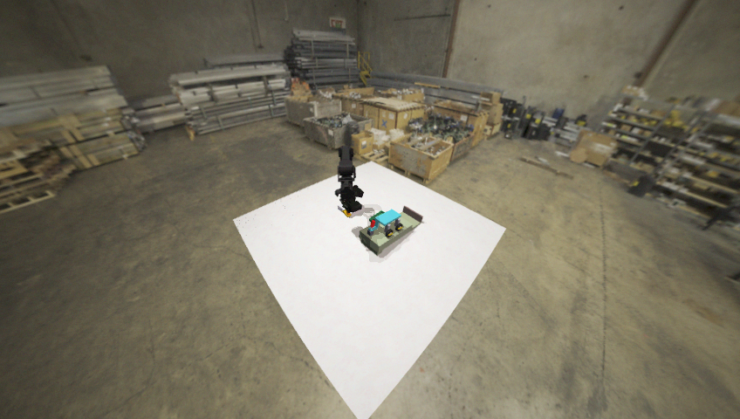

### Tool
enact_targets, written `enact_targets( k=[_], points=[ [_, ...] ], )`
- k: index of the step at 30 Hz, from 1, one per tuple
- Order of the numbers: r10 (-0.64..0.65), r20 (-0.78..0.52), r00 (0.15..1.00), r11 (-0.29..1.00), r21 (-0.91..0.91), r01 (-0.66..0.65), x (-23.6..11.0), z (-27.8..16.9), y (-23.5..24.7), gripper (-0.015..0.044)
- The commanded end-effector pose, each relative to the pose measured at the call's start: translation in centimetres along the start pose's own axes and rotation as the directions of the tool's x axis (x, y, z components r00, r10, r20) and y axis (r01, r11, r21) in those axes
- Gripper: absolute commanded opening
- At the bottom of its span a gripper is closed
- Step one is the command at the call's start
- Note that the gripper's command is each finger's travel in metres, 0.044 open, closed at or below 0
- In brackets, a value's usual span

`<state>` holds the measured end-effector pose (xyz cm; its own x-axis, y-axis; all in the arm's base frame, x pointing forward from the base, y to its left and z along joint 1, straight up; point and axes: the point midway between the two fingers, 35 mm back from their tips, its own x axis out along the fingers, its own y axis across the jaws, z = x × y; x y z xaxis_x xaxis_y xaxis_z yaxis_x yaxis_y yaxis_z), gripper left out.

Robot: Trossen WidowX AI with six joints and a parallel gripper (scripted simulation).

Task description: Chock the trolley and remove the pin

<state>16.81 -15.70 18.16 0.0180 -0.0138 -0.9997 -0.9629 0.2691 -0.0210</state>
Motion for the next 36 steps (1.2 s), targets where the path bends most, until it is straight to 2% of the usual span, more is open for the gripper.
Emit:
enact_targets(
  k=[1, 12, 36],
  points=[
    [0.001, -0.002, 1.0, 0.991, -0.132, -0.001, -0.1, 0.0, 0.0, 0.0],
    [0.001, -0.002, 1.0, 0.984, -0.18, -0.001, 0.0, 0.4, -0.1, 0.0],
    [0.0, 0.007, 1.0, 0.984, -0.18, 0.002, 0.7, 9.0, -1.0, 0.0]
  ],
)
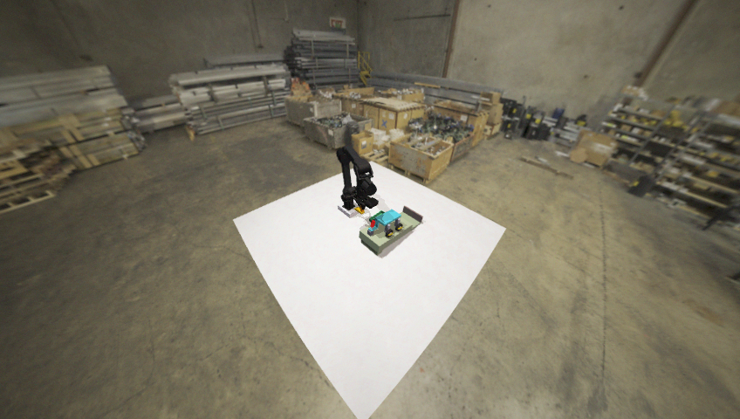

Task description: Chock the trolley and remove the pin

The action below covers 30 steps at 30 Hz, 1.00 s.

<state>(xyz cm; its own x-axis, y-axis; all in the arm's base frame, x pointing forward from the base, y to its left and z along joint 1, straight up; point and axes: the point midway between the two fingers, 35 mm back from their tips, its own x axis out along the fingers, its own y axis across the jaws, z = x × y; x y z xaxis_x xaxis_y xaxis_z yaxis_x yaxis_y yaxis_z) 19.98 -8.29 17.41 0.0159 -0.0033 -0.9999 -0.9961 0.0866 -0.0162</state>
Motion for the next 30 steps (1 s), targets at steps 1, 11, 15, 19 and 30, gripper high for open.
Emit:
enact_targets(
  k=[1, 11, 15, 19, 30],
  points=[
    [-0.005, -0.003, 1.0, 1.0, 0.005, 0.005, 0.1, 1.3, -0.2, 0.0],
    [-0.006, 0.0, 1.0, 1.0, 0.005, 0.006, 0.3, 4.7, -1.1, 0.0],
    [-0.006, 0.001, 1.0, 1.0, 0.005, 0.006, 0.3, 6.1, -1.4, 0.0],
    [-0.006, 0.003, 1.0, 1.0, 0.005, 0.006, 0.4, 7.5, -1.6, 0.0],
    [-0.007, 0.007, 1.0, 1.0, 0.005, 0.007, 0.6, 11.4, -2.2, 0.0]
  ],
)
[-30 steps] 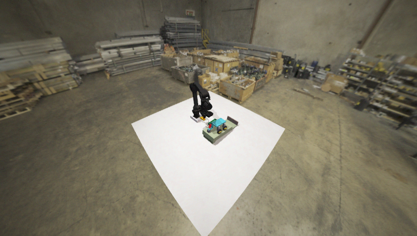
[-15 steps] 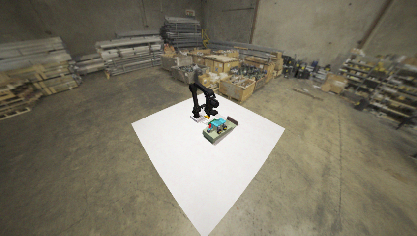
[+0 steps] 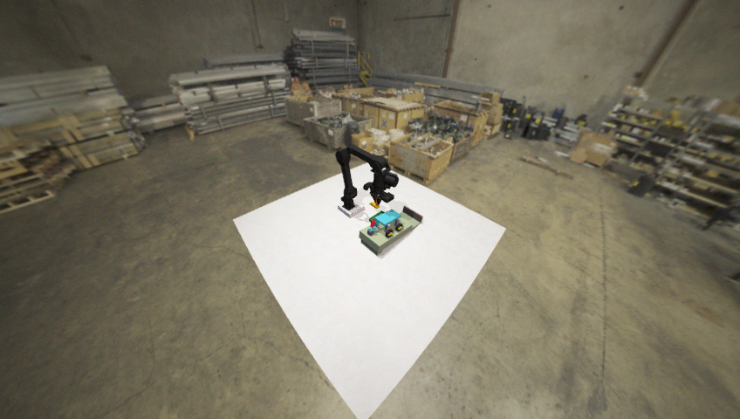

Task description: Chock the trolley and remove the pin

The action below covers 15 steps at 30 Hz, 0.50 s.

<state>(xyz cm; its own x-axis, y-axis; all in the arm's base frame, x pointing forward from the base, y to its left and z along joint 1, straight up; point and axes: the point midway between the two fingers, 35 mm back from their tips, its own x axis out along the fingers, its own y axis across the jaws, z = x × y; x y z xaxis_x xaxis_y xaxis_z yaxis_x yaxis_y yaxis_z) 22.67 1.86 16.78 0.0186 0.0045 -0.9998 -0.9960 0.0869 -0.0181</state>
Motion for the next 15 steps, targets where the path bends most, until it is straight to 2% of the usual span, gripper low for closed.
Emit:
enact_targets(
  k=[1, 15],
  points=[
    [-0.005, -0.001, 1.0, 1.0, 0.005, 0.005, 0.0, 1.5, -0.5, 0.0],
    [-0.005, 0.005, 1.0, 1.0, 0.005, 0.005, 0.4, 7.0, -1.5, 0.0]
  ],
)
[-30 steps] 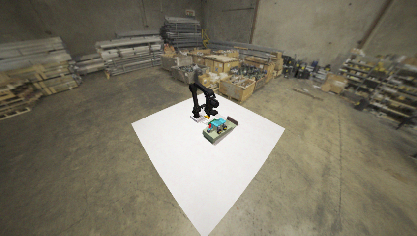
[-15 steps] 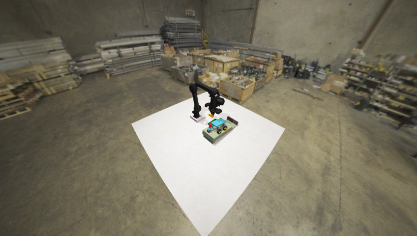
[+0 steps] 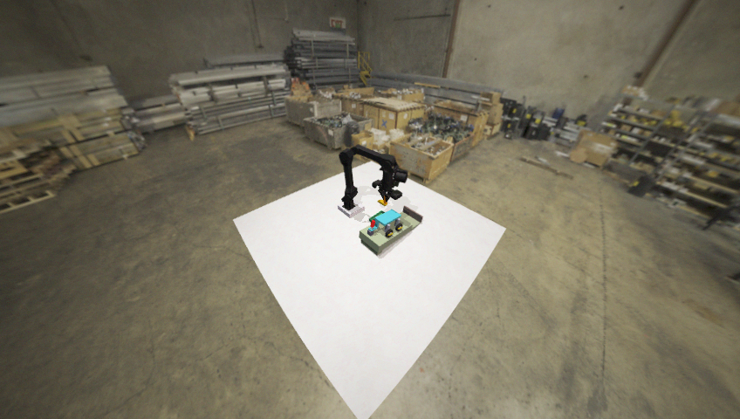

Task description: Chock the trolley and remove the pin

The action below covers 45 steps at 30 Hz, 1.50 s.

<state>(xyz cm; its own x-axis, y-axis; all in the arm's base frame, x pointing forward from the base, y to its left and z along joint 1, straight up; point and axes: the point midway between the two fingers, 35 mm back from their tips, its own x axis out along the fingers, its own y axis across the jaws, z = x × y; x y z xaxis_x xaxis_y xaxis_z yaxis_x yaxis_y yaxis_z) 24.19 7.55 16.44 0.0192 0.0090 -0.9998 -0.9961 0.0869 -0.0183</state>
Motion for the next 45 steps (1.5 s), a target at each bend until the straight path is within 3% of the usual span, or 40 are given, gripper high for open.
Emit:
enact_targets(
  k=[1, 12, 23, 33, 45],
  points=[
    [-0.005, 0.001, 1.0, 1.0, 0.005, 0.005, 0.0, 1.6, -0.6, 0.0],
    [-0.005, 0.002, 1.0, 1.0, -0.019, 0.005, 0.1, 5.1, -1.6, 0.0],
    [0.006, -0.026, 1.0, 0.922, -0.387, -0.015, 0.1, 5.3, -1.7, 0.0],
    [0.008, -0.053, 0.999, 0.728, -0.684, -0.042, 0.1, 5.4, -1.7, 0.0],
    [0.003, -0.084, 0.996, 0.375, -0.924, -0.079, 0.1, 5.6, -1.7, 0.0]
  ],
)
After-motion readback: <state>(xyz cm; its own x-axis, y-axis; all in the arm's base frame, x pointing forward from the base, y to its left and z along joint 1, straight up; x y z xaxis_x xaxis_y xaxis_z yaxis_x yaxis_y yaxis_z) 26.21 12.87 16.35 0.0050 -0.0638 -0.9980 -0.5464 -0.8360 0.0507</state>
